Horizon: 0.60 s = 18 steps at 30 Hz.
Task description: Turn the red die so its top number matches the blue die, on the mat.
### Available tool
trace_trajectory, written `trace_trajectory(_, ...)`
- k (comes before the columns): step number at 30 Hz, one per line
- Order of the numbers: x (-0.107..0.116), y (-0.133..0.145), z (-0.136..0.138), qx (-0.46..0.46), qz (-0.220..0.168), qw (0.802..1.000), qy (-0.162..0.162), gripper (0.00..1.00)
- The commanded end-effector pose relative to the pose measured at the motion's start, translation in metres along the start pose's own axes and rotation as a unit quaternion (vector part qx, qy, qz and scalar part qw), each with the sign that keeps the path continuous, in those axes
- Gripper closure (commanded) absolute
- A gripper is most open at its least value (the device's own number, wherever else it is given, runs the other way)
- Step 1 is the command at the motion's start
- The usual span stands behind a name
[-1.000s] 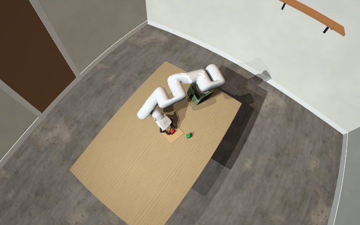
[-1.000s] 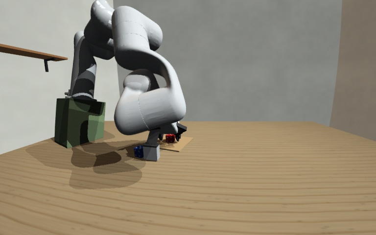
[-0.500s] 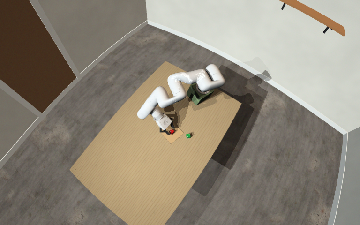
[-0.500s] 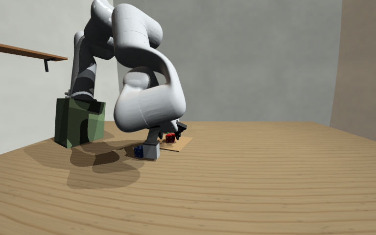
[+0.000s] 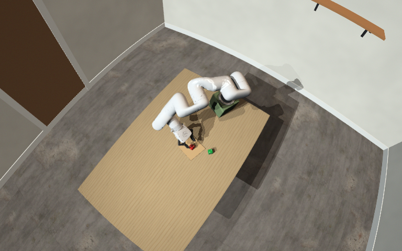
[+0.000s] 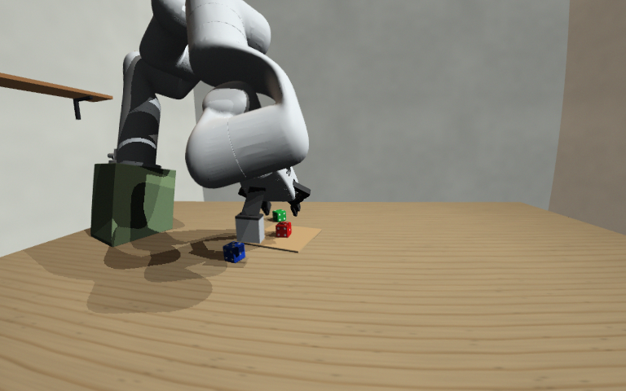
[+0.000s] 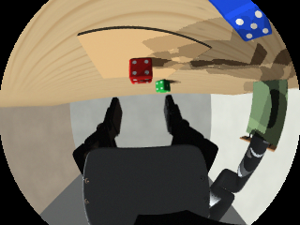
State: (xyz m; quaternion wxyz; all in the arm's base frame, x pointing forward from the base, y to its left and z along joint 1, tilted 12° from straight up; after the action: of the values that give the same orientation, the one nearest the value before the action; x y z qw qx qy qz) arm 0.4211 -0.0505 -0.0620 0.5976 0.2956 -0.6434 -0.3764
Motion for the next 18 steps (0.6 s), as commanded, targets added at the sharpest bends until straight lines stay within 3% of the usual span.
trace_trajectory(1, 0.0107, 0.01, -0.0004, 0.001, 0.001, 1.0, -0.002, 0.31)
trace_trajectory(14, 0.0179, 0.0172, 0.0001, 0.001, 0.001, 1.0, -0.002, 0.31)
trace_trajectory(18, 0.0168, 0.0194, -0.0005, 0.0, 0.029, 1.0, -0.002, 0.31)
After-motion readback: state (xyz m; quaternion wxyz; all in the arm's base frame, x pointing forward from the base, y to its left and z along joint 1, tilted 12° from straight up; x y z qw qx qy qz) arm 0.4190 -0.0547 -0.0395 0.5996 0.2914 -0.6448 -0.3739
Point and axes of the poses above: the point where the finger pads meet when closed, its own x axis back along the fingers, its own z axis across the jaws, y = z × x, the point moved 2 cm from there along x, back along the fingers, and after that the axes turned 4 degrees about -x, right-handed, at the moved point
